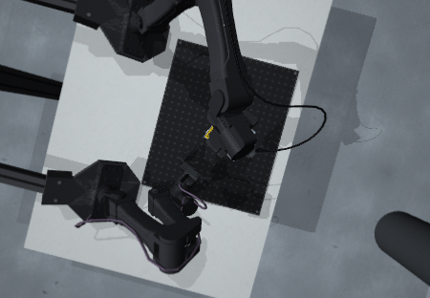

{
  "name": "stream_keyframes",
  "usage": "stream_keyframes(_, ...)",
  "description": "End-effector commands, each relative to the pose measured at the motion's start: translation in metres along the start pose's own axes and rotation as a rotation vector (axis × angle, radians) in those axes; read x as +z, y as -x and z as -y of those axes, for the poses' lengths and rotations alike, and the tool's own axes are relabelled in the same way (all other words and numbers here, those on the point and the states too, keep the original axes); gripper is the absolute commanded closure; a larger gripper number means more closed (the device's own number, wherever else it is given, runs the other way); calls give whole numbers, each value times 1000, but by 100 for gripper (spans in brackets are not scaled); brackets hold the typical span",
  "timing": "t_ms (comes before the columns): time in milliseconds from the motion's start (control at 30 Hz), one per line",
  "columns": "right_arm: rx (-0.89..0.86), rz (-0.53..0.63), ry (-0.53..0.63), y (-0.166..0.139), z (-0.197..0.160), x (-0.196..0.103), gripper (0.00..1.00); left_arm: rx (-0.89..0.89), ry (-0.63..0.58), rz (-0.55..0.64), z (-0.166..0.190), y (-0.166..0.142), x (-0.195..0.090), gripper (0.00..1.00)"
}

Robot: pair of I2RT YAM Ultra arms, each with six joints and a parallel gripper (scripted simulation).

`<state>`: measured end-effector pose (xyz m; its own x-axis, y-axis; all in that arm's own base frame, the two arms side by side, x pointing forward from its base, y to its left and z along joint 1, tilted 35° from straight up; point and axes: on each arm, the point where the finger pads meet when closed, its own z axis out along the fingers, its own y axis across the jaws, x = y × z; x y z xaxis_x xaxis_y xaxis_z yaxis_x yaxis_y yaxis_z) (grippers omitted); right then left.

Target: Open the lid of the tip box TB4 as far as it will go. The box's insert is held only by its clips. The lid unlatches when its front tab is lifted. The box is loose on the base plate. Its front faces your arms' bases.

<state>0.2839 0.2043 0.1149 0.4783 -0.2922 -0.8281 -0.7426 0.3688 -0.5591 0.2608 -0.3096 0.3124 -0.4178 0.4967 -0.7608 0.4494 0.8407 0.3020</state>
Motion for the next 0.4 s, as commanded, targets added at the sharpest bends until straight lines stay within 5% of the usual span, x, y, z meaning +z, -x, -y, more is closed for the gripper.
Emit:
stream_keyframes(0, 16, -2, 21, 0, -6, -3, 0, -6, -14, 30, 2, 6, -8, 0)
stream_keyframes(367, 6, 5, 16, 2, -5, -3, 0, -6, -14, 30, 2, 6, -8, 0)
